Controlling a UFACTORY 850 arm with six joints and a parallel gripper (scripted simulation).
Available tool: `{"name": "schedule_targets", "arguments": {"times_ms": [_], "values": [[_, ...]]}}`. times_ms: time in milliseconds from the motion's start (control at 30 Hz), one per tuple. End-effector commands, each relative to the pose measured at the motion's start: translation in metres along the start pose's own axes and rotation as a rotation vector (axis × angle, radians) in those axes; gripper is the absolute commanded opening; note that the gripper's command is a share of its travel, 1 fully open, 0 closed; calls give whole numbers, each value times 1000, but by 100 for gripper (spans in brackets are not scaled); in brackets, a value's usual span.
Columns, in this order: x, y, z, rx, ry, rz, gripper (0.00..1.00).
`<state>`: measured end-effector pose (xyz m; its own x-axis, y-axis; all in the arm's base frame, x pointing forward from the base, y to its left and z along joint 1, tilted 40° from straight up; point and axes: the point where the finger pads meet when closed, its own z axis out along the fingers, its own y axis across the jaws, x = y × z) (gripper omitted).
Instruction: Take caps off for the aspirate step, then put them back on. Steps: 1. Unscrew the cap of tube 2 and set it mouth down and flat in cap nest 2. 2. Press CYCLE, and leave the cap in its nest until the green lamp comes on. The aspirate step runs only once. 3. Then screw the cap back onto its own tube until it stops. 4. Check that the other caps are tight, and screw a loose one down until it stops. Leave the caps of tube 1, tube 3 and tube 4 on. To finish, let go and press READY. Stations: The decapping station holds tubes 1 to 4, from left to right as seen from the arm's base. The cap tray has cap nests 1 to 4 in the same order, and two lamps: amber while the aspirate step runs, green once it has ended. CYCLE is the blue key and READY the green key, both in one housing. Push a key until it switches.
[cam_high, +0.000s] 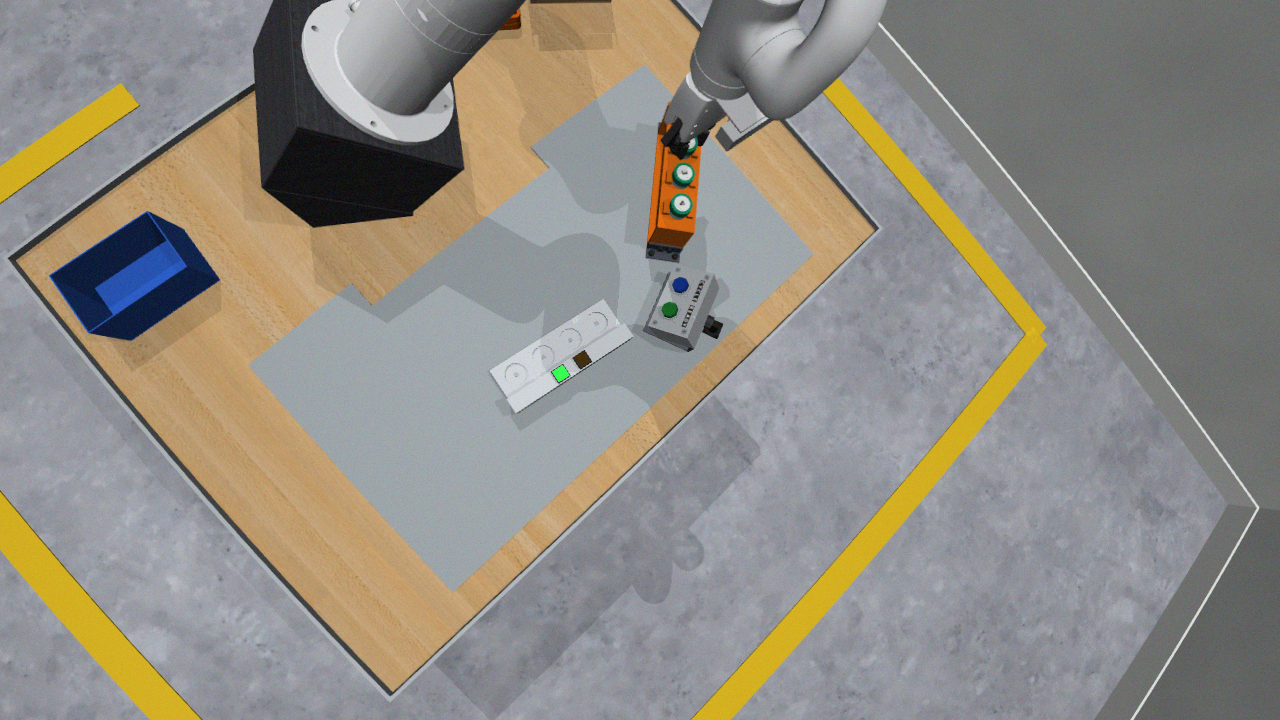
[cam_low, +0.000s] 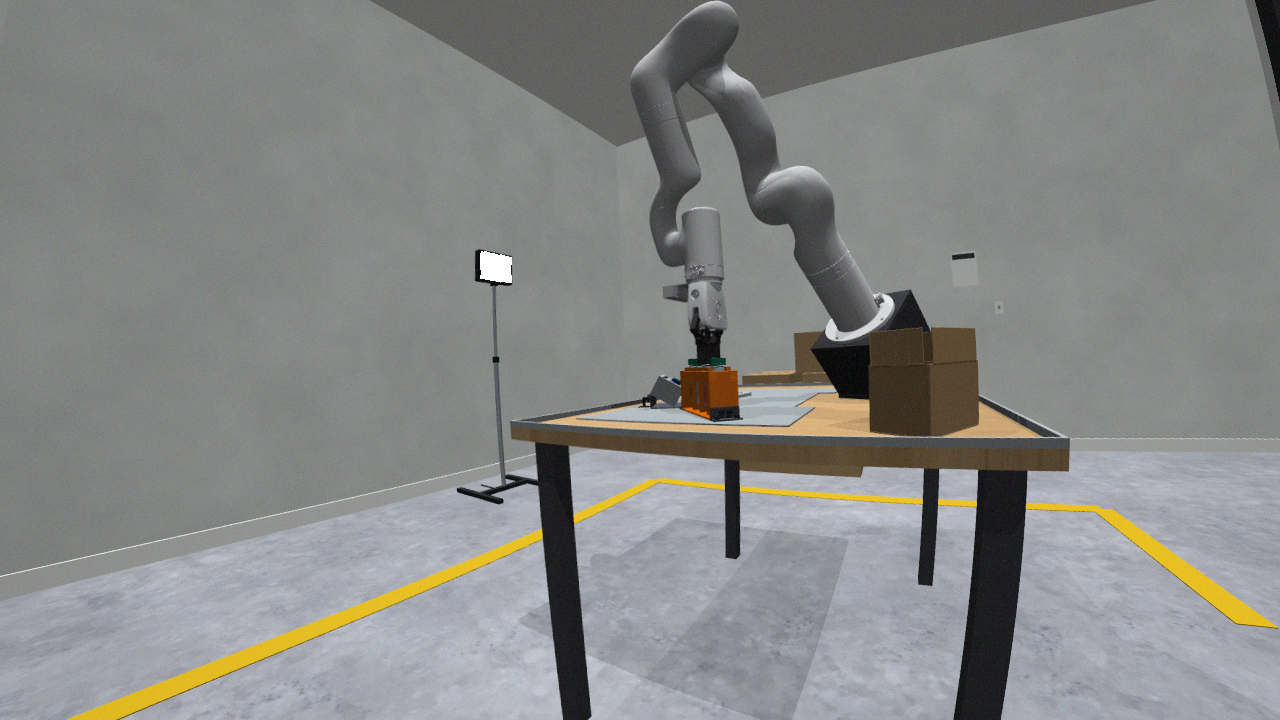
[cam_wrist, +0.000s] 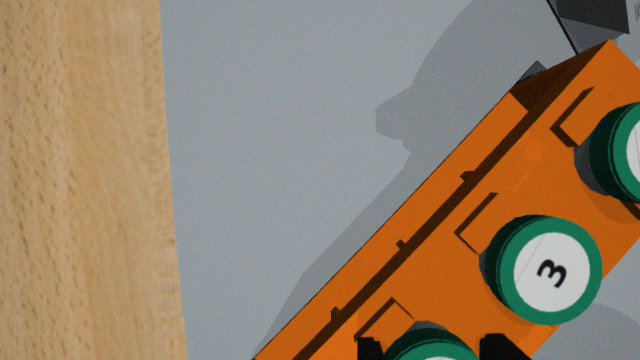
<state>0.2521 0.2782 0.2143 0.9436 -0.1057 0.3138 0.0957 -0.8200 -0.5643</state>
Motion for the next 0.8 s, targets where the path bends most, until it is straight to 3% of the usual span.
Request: {"name": "schedule_targets", "arguments": {"times_ms": [0, 767], "values": [[0, 0, 0, 0, 0, 140, 0], [0, 0, 1, 0, 0, 1190, 0]]}}
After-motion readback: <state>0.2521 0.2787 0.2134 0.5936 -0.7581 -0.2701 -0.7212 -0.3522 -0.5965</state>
